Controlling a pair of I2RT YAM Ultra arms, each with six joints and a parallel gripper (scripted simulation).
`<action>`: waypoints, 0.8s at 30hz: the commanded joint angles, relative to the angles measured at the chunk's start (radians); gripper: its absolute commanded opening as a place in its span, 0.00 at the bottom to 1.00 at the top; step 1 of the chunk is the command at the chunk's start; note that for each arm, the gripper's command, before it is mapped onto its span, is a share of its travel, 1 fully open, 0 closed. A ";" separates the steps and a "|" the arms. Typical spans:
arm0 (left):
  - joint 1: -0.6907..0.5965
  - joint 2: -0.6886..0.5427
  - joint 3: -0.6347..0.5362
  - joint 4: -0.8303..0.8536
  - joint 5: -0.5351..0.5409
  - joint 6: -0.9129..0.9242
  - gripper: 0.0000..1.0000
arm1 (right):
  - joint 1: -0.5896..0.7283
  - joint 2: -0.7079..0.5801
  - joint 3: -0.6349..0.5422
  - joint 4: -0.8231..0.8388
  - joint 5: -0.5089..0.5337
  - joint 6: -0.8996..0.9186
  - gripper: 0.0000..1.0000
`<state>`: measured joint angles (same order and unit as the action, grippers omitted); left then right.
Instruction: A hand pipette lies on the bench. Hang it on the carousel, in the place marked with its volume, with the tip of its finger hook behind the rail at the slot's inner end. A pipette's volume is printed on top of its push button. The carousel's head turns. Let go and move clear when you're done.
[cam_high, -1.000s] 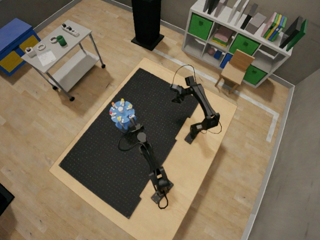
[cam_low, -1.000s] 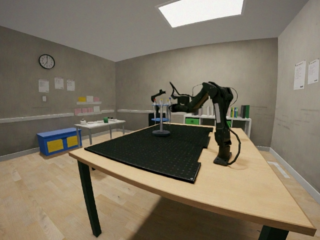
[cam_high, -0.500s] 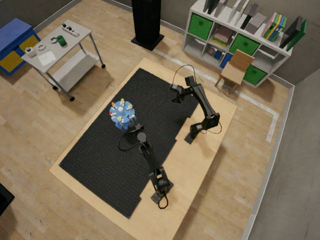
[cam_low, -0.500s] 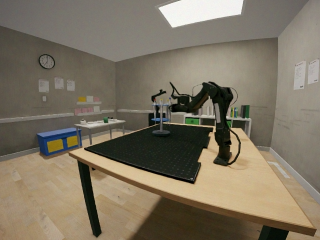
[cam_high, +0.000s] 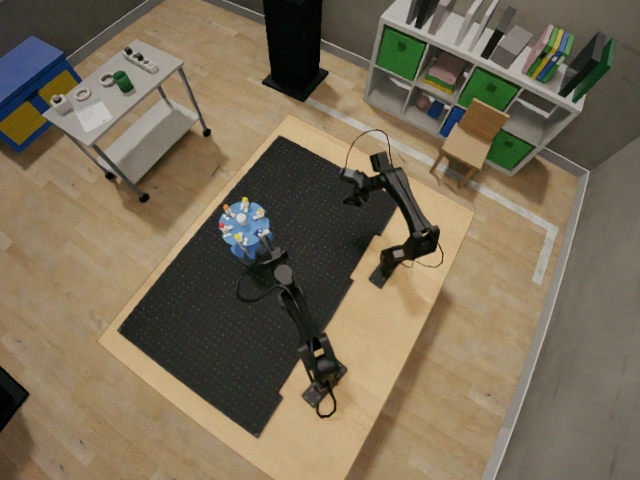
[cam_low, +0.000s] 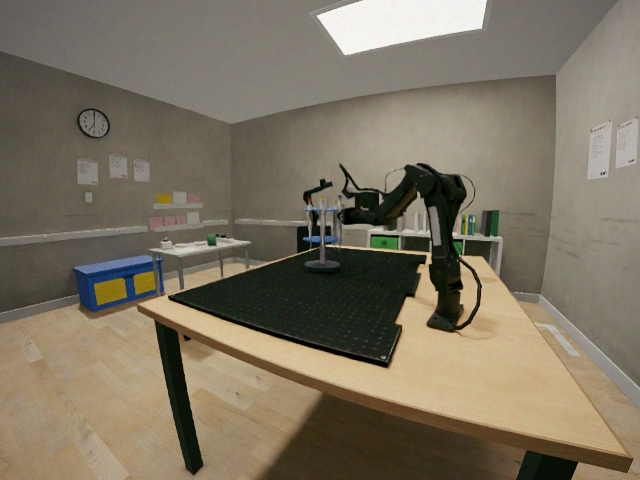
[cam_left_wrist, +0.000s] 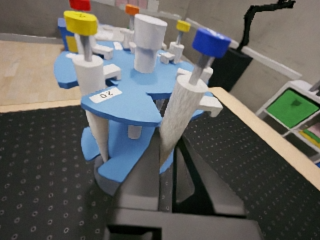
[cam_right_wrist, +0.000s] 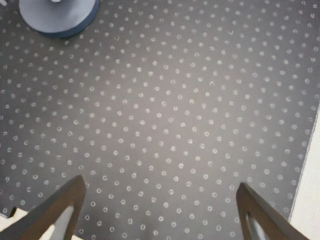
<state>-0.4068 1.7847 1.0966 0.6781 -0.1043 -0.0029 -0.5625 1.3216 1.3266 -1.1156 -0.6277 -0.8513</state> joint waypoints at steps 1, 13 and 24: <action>0.004 -0.021 0.029 0.018 0.005 0.010 0.12 | -0.009 -0.004 0.015 0.013 -0.020 -0.005 1.00; 0.018 0.024 0.049 0.004 0.017 0.010 0.12 | -0.009 -0.004 0.015 0.013 -0.020 -0.005 1.00; 0.037 0.069 0.104 -0.017 0.036 0.010 0.12 | -0.009 -0.004 0.015 0.013 -0.020 -0.005 1.00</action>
<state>-0.3836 1.8465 1.1629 0.6689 -0.0830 -0.0029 -0.5625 1.3216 1.3266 -1.1156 -0.6277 -0.8513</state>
